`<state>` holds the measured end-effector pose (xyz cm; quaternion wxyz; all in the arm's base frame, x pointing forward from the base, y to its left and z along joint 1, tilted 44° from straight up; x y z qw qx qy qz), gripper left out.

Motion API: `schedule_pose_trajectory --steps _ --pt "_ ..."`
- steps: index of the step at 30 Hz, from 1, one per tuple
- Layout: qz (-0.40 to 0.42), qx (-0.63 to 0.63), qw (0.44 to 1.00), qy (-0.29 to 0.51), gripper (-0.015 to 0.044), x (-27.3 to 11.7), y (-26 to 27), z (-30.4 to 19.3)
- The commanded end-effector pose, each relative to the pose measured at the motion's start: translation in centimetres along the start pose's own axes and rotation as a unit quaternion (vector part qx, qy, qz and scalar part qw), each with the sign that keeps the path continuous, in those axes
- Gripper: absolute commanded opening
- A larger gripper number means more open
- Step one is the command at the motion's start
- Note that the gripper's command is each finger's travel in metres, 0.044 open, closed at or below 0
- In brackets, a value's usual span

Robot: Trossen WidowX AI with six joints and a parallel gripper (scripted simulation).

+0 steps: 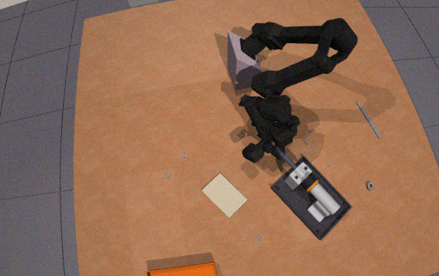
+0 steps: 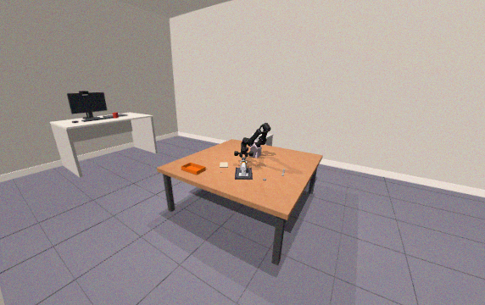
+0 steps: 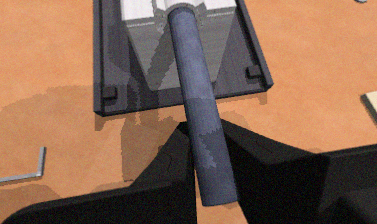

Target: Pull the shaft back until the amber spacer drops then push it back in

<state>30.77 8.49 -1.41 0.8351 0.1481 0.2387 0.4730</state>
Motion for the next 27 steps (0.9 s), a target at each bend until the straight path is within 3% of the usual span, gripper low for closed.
schedule_pose_trajectory --steps 1,27 --pt "0.002 0.001 1.0 0.001 0.0 -0.09 0.13 -0.17" --pt "0.002 0.001 1.0 0.001 0.0 -0.3 0.16 -0.38"
Point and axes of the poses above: the point midway between the two fingers, 35 mm back from their tips, its own x axis out along the fingers, its own y axis across the jaws, z = x × y, the point moved 4 cm from there along -x, back along the fingers, and after that the axes turned 9 degrees about -x, right-handed, at the moved point
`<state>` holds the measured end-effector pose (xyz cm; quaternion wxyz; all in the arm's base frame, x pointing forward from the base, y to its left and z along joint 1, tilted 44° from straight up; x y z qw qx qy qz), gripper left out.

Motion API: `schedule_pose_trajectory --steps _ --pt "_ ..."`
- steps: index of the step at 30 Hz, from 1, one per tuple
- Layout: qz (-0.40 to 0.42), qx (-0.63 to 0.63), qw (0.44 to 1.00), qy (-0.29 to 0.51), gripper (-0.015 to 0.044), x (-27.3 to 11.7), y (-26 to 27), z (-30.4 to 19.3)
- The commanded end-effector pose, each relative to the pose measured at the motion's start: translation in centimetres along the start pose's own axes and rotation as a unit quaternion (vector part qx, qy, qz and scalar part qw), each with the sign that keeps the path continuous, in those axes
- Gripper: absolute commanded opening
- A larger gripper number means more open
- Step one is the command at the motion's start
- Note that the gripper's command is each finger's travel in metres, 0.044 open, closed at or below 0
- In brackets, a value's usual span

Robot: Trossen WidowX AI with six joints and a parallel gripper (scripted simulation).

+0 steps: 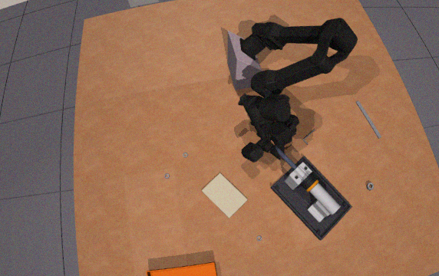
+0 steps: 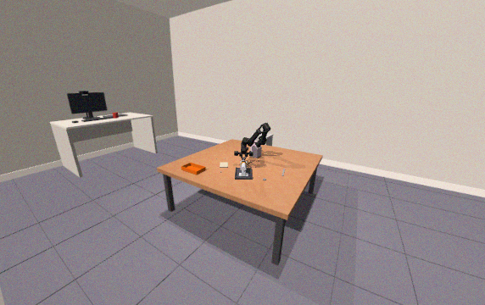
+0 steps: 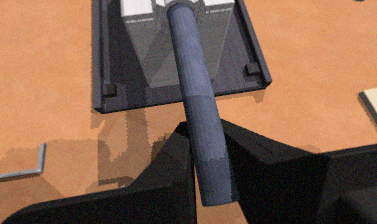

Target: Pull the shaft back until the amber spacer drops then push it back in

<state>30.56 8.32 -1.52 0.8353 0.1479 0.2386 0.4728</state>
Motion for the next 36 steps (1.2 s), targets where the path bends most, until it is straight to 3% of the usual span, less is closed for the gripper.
schedule_pose_trajectory --steps 1,36 --pt "0.002 0.001 1.0 0.001 0.0 -0.09 0.15 -0.18" --pt "0.002 0.001 1.0 0.001 0.0 -0.37 0.19 -0.46"
Point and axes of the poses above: the point midway between the two fingers, 35 mm back from their tips, its own x axis out along the fingers, its own y axis across the jaws, z = x × y, the point moved 4 cm from there along -x, back along the fingers, and after that the axes turned 9 degrees about -x, right-handed, at the moved point
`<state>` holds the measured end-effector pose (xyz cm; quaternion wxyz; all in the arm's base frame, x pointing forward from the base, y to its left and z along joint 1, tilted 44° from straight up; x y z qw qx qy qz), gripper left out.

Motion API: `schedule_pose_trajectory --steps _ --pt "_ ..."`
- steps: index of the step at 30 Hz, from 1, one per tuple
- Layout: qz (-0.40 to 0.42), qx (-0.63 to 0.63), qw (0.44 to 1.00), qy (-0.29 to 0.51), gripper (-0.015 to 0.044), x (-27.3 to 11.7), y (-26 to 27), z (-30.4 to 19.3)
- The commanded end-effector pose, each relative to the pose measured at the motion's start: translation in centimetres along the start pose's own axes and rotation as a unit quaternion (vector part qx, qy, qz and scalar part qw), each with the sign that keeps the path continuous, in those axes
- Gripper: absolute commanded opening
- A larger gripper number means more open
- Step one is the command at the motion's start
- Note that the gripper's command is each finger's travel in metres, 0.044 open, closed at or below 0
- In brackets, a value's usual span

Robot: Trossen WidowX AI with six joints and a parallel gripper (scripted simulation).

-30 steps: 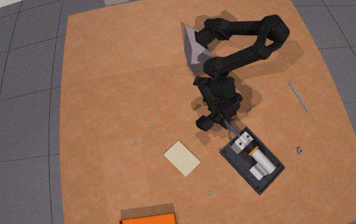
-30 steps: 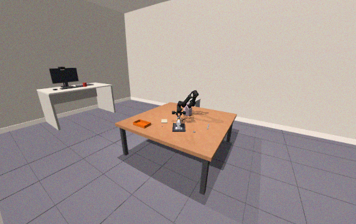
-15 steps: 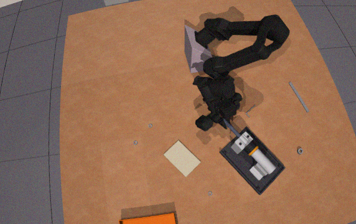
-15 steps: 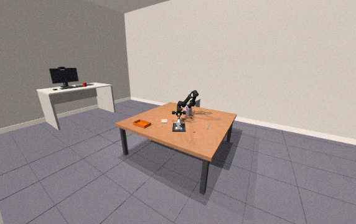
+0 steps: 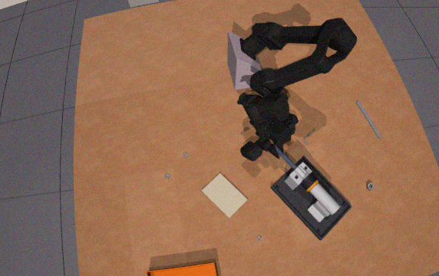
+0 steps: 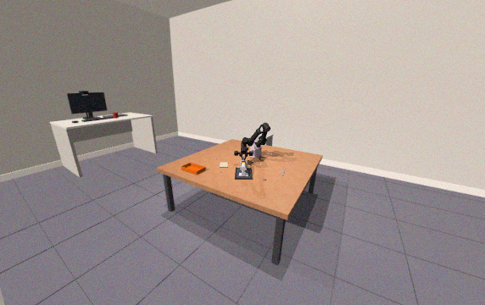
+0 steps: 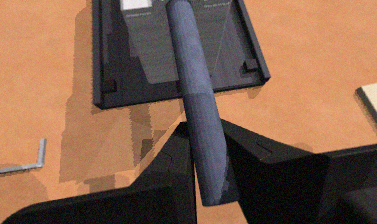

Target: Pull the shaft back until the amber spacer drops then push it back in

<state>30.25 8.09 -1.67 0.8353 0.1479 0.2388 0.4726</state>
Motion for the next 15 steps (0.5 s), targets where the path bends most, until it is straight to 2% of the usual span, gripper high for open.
schedule_pose_trajectory --steps 1,15 --pt "0.002 0.001 1.0 0.001 0.0 -0.09 0.16 -0.18" --pt "0.002 0.001 1.0 0.001 0.0 -0.2 0.17 -0.29"
Point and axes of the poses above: the point midway between the two fingers, 35 mm back from their tips, its own x axis out along the fingers, its own y axis across the jaws, z = x × y, the point moved 4 cm from there along -x, back along the fingers, and after that the axes turned 9 degrees about -x, right-handed, at the moved point
